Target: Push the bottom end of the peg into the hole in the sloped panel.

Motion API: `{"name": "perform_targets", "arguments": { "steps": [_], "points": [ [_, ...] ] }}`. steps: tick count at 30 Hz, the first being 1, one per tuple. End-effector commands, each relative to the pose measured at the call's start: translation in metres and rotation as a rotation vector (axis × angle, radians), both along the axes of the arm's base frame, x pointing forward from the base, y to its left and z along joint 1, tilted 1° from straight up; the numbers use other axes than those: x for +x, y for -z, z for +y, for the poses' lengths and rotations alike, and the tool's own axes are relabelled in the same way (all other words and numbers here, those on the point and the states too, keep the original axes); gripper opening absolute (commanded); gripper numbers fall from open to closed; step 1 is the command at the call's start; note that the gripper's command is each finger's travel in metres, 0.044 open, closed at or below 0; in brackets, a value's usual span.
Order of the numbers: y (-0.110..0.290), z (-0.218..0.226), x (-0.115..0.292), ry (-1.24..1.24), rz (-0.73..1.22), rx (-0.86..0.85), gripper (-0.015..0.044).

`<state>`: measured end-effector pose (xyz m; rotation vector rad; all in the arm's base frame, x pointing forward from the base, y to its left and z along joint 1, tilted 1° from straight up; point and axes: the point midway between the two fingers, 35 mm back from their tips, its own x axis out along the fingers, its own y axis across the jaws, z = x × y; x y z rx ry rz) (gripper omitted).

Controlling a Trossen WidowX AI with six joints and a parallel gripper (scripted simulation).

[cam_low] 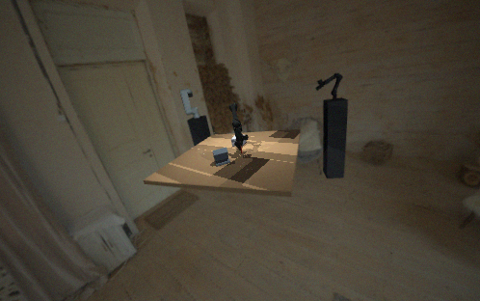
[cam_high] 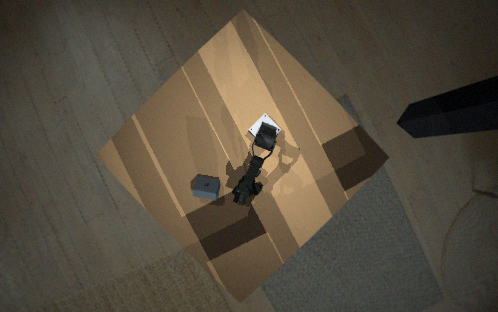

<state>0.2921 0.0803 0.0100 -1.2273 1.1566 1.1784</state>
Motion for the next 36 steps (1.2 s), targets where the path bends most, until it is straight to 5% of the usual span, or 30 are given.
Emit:
{"name": "perform_targets", "arguments": {
  "steps": [1,8,24,36],
  "points": [
    [0.009,-0.001,-0.002,0.005,0.009,-0.007,0.044],
    [0.013,-0.001,-0.002,0.005,0.009,-0.007,0.044],
    [0.01,0.0,-0.001,0.0,0.004,-0.001,0.002],
    [-0.002,0.0,0.0,0.001,0.004,-0.002,0.0]
  ]
}}
